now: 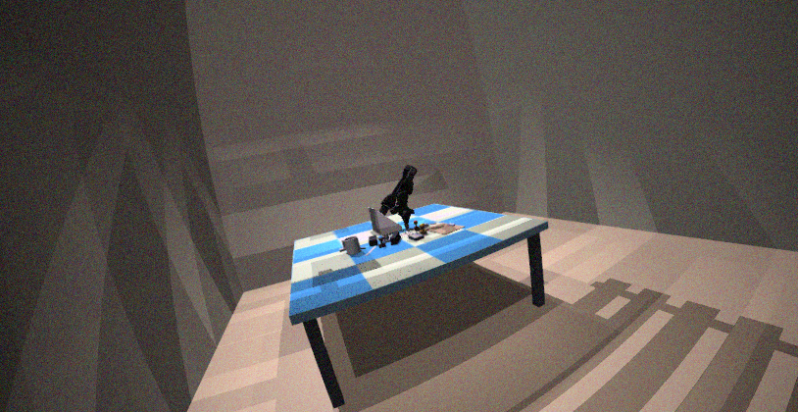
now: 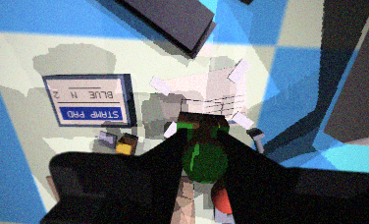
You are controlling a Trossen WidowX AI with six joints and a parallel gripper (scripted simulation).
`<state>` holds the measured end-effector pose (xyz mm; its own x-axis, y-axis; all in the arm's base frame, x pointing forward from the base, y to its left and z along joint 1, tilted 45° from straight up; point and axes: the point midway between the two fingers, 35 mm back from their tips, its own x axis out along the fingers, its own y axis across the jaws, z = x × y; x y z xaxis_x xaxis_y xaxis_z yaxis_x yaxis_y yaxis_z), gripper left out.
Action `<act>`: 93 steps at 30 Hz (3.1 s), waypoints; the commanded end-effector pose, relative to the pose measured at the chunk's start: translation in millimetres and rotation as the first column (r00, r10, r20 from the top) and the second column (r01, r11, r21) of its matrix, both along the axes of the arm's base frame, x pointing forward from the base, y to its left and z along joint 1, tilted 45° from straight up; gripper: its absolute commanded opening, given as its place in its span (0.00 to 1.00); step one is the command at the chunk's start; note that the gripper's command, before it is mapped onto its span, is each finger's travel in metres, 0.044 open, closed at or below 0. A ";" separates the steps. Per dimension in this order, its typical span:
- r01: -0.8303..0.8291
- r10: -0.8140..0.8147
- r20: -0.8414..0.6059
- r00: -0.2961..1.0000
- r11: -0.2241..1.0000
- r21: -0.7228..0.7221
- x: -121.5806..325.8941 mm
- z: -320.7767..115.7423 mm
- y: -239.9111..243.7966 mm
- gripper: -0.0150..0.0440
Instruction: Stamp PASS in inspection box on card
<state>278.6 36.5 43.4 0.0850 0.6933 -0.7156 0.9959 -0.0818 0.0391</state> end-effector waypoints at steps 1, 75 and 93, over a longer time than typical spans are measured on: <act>0.005 -0.005 -0.005 1.000 1.000 0.004 0.1 -2.3 2.8 0.25; 0.004 -0.004 -0.006 1.000 1.000 0.009 1.1 -28.4 30.9 0.25; 0.004 -0.004 -0.006 1.000 1.000 0.009 1.2 -29.9 32.4 0.25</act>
